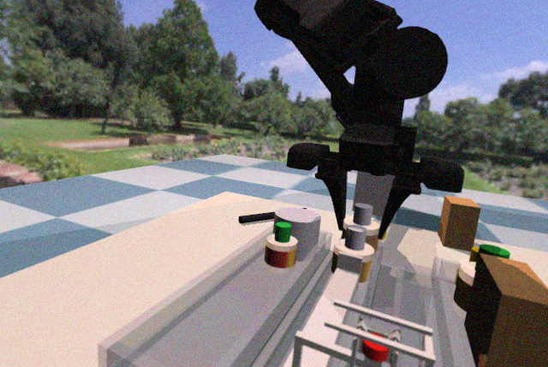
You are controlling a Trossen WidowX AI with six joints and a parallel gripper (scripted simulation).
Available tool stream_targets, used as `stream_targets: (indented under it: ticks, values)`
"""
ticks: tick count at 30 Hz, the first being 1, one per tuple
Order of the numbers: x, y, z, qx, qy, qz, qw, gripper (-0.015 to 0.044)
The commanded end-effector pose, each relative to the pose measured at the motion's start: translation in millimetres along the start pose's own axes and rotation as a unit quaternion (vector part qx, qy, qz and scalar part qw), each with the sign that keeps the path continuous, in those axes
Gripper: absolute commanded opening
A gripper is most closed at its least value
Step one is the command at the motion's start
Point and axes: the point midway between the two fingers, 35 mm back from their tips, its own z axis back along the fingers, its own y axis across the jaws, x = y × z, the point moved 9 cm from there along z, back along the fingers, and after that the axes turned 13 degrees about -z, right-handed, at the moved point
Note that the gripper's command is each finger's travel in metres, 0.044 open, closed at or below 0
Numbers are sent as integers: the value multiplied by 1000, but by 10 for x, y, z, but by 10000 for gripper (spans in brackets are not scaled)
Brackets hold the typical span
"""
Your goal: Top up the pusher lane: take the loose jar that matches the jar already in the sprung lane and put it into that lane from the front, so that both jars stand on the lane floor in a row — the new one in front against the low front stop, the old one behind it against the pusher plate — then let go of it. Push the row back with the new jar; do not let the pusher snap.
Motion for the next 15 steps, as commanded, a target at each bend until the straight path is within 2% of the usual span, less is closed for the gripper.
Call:
stream_targets:
  ticks: [1, 15]
  values:
    - [30, -1, -8, -1, -8, -6, 1000, 0]
    - [24, -2, -49, -1, -8, -6, 1000, 0]
